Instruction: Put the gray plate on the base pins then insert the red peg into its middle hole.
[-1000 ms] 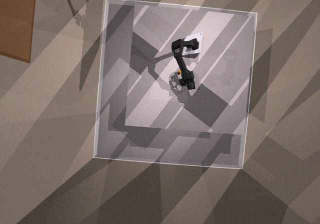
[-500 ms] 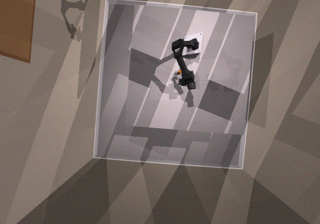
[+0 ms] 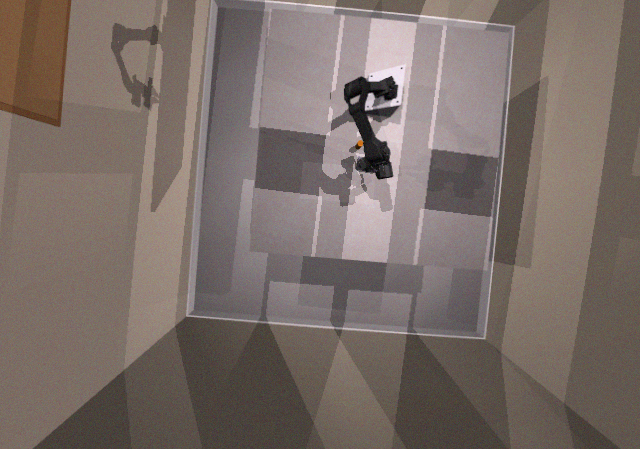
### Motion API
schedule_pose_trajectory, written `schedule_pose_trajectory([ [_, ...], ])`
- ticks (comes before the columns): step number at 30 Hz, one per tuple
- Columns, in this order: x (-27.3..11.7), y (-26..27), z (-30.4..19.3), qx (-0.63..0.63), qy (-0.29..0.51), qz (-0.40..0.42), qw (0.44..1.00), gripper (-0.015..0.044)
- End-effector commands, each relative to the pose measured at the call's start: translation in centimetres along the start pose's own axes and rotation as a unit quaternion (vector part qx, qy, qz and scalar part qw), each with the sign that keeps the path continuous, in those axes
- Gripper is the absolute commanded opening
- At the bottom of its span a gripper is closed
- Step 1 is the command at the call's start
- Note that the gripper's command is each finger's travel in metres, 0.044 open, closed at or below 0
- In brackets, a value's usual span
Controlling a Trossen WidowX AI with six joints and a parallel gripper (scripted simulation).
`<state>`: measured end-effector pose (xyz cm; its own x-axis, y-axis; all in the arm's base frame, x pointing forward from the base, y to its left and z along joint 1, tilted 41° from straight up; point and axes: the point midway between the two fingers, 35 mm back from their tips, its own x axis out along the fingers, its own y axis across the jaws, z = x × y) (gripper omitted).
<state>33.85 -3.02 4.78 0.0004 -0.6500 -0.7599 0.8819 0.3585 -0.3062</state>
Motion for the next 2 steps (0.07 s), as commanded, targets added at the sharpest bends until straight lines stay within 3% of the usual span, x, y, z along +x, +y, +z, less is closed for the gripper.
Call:
schedule_pose_trajectory([
  [1, -0.32, 0.0, 0.01, 0.004, 0.001, 0.001, 1.0, 0.015],
  [2, -0.39, -0.01, 0.01, 0.004, 0.001, 0.001, 1.0, 0.015],
])
